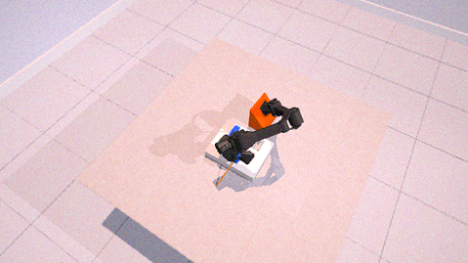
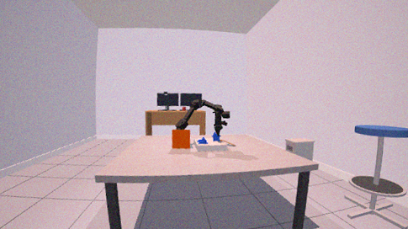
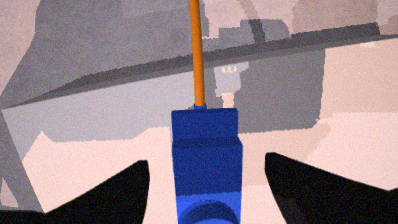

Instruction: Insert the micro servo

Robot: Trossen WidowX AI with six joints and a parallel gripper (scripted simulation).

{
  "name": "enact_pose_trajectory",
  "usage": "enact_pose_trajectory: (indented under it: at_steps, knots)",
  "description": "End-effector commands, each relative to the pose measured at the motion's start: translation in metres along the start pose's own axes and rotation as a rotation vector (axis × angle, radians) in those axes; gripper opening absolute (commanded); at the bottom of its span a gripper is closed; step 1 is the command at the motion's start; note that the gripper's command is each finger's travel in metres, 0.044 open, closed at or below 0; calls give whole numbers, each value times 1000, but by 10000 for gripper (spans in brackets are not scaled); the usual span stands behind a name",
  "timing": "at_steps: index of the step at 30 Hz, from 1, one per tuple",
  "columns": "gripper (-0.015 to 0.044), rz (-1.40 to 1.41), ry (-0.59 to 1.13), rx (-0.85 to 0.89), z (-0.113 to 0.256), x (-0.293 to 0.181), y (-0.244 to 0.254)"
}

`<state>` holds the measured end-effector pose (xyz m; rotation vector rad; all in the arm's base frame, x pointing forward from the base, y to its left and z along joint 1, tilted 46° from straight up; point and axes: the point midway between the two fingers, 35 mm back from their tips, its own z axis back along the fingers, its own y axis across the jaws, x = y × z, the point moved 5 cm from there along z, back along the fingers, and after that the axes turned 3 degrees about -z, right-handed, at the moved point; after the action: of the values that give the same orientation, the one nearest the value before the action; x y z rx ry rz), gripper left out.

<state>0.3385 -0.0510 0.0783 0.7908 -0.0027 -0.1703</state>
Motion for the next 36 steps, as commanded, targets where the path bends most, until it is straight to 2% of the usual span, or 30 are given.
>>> enact_pose_trajectory:
  at_steps: [1,3,8,11,17,36]
  knots:
    - [151,-5,-2,3,-1,0,0]
    - [99,-5,-2,3,-1,0,0]
    - [65,-5,-2,3,-1,0,0]
    - [0,-5,-2,3,5,0,0]
    - [0,-5,-2,2,28,-3,2]
    - [0,-5,-1,2,29,-16,2]
